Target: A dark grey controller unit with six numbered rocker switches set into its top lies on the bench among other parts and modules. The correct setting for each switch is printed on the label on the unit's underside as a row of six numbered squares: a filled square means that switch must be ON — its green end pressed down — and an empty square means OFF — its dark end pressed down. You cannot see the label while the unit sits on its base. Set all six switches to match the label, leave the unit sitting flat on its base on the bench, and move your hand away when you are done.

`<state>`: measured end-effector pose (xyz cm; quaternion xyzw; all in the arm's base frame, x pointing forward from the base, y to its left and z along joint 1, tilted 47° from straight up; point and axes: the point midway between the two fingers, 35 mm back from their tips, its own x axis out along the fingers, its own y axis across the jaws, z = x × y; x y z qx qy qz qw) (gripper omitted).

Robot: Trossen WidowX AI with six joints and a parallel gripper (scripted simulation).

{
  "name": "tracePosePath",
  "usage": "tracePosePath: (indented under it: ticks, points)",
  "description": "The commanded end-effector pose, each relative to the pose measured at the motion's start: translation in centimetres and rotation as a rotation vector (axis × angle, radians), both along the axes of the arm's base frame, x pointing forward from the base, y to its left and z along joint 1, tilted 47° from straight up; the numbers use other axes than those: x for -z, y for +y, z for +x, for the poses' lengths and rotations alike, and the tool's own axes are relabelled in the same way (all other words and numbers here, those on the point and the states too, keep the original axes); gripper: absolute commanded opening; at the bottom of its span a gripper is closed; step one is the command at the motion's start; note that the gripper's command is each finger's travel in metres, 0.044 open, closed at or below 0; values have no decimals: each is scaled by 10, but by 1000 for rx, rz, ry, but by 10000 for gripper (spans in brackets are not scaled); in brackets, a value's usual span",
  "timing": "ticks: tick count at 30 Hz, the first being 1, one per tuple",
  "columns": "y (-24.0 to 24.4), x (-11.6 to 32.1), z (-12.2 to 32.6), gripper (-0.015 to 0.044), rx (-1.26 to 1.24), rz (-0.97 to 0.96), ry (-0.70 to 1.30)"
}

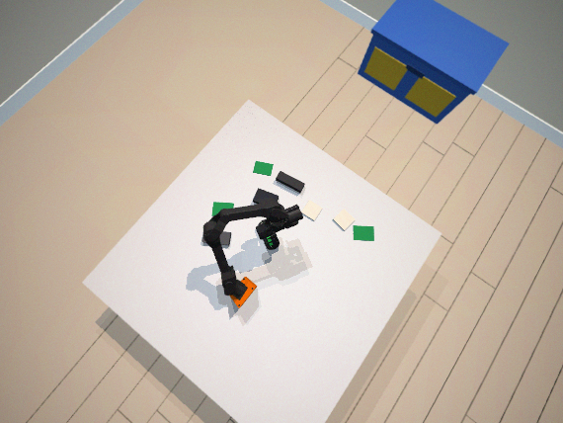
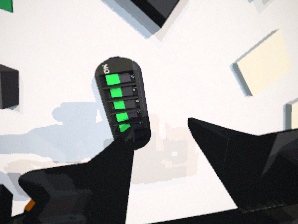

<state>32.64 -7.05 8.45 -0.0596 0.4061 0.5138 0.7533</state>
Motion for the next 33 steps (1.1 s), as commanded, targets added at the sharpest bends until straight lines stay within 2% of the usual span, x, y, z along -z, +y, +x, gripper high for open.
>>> tracePosePath:
  ticks: [1,5,15,31,33]
  points:
    - [-1,0,0,105,-6,-4,1]
    - [-1,0,0,0,-6,-4,1]
    - [-1,0,0,0,-6,-4,1]
    - [0,0,0,420,0,0,-1]
    - [0,0,0,440,0,0,-1]
